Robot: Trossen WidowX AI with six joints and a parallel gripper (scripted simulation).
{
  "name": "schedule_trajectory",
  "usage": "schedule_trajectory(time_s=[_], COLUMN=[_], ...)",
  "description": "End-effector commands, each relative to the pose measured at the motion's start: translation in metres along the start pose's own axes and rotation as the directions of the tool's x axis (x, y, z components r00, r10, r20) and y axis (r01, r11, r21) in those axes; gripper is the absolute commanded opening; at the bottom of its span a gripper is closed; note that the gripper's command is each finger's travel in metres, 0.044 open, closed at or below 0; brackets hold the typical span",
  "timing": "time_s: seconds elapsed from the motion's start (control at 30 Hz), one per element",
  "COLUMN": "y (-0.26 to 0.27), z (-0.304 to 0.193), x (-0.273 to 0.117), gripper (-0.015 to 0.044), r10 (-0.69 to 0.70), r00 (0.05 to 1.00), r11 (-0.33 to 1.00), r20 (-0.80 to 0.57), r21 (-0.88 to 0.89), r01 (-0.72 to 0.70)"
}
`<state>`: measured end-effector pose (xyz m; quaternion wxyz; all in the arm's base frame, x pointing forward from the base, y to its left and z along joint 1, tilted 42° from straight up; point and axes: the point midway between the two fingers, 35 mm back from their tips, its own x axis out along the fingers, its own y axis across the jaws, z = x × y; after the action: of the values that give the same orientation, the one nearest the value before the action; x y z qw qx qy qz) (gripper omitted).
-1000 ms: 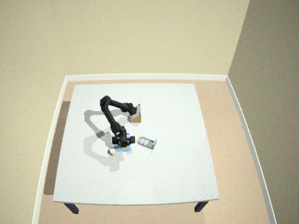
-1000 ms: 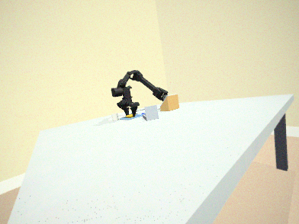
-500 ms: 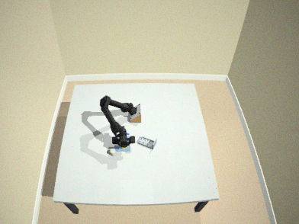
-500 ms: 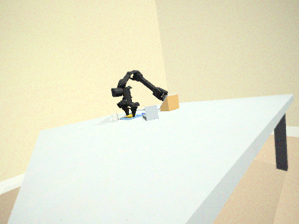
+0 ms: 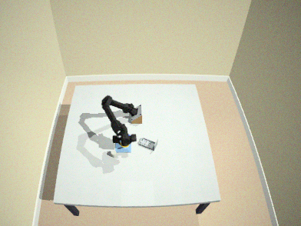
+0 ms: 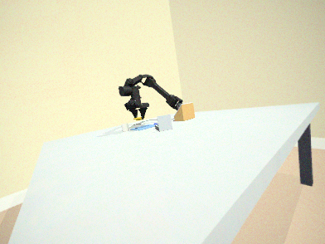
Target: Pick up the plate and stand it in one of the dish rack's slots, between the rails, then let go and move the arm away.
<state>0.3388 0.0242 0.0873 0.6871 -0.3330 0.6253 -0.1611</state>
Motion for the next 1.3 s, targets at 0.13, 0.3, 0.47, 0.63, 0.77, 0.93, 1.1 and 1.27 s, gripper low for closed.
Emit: schedule_trajectory(time_s=[0.13,0.3,0.47,0.63,0.77,0.93,1.1,1.27], y=[0.002,0.002,0.002,0.001,0.001,0.004,0.039,0.07], z=[0.004,0.006,0.007,0.007,0.006,0.004,-0.014,-0.038], x=[-0.037,-0.059,-0.08,-0.099,-0.113,-0.116,-0.119,-0.12], gripper=[0.0,0.0,0.0,0.0,0.0,0.0,0.0,0.0], r10=[0.008,0.008,0.008,0.007,0.006,0.008,0.021,0.024], r00=[1.0,1.0,1.0,0.999,0.999,0.999,0.999,1.0], r11=[1.0,1.0,0.999,0.999,0.998,0.999,0.992,0.959], r20=[0.014,0.021,0.028,0.035,0.04,0.04,0.025,0.006], r21=[-0.015,-0.026,-0.037,-0.047,-0.055,-0.035,0.122,0.283], r01=[-0.007,-0.007,-0.007,-0.005,-0.004,-0.007,-0.024,-0.025])
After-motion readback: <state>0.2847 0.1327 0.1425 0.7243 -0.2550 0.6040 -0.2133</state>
